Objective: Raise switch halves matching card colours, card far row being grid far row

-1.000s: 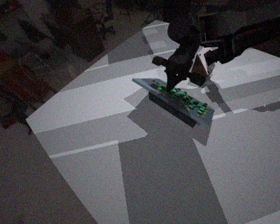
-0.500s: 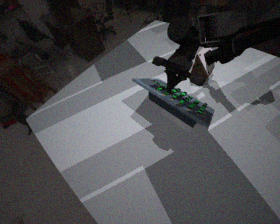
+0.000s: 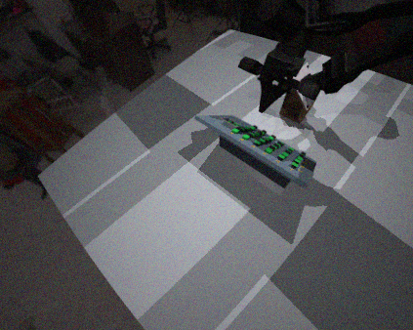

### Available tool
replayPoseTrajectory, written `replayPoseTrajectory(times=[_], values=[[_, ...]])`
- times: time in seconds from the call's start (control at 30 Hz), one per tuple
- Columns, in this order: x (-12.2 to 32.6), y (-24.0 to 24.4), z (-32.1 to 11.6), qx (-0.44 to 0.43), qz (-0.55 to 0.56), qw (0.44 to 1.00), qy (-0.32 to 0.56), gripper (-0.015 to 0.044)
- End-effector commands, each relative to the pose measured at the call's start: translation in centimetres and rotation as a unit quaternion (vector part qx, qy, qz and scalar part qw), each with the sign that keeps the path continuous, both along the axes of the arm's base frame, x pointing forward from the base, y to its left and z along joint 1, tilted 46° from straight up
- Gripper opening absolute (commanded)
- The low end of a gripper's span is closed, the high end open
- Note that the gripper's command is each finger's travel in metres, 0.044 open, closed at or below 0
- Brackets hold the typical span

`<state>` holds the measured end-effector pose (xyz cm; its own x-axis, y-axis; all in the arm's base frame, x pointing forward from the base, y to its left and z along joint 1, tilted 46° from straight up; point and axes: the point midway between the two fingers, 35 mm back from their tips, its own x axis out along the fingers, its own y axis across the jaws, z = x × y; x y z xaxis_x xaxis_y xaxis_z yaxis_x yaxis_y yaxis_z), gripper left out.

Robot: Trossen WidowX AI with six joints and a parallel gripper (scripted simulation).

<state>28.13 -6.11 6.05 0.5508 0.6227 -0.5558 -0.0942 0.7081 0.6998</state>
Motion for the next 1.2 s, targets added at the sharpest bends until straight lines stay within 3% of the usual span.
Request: replayPoseTrajectory(times=[0.0,1.17], values=[[-1.8,0.7,-0.9,0.005,-0.001,1.0,0.003,0.0],[1.5,4.5,-4.1,0.005,0.008,1.0,0.01,0.0]])
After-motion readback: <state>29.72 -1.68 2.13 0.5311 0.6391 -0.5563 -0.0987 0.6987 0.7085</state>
